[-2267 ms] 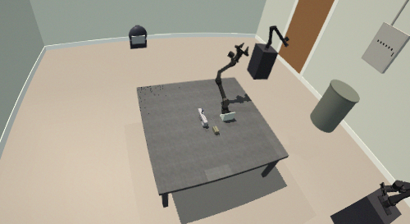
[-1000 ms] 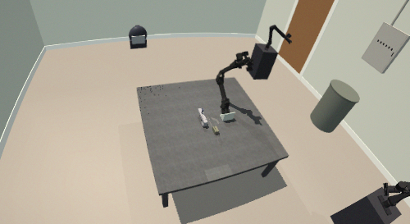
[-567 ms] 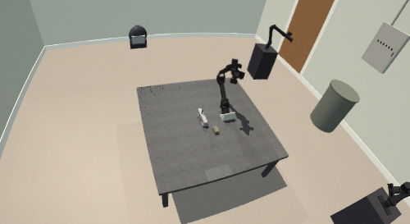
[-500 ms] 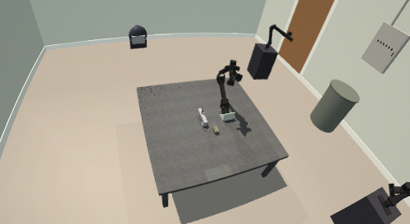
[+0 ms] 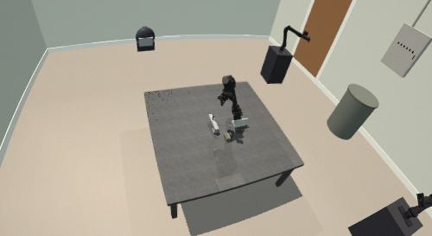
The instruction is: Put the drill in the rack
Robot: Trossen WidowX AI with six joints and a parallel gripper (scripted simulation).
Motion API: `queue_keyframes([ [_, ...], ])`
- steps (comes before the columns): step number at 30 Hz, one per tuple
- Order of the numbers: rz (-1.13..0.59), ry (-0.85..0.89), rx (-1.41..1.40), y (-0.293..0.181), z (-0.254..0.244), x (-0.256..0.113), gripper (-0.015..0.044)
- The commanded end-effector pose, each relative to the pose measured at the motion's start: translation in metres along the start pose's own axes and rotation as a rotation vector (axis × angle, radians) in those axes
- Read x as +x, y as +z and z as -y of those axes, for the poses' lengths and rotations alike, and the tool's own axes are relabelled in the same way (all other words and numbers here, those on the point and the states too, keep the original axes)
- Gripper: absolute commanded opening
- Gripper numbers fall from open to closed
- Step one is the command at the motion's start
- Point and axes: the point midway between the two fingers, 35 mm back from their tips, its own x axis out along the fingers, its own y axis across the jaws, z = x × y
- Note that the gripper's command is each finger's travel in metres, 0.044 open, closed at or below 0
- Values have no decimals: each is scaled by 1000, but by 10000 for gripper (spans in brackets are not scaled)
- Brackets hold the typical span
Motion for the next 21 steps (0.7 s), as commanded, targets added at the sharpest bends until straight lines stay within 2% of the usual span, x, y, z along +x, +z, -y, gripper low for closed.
queue_keyframes([
  [1, 76, 160, -47, -6, -49, 23, 0],
  [6, 249, 367, -106, -7, -126, 42, 0],
  [11, 489, 523, -154, 6, -201, 45, 0],
  [21, 497, 527, -151, 7, -207, 49, 0],
])
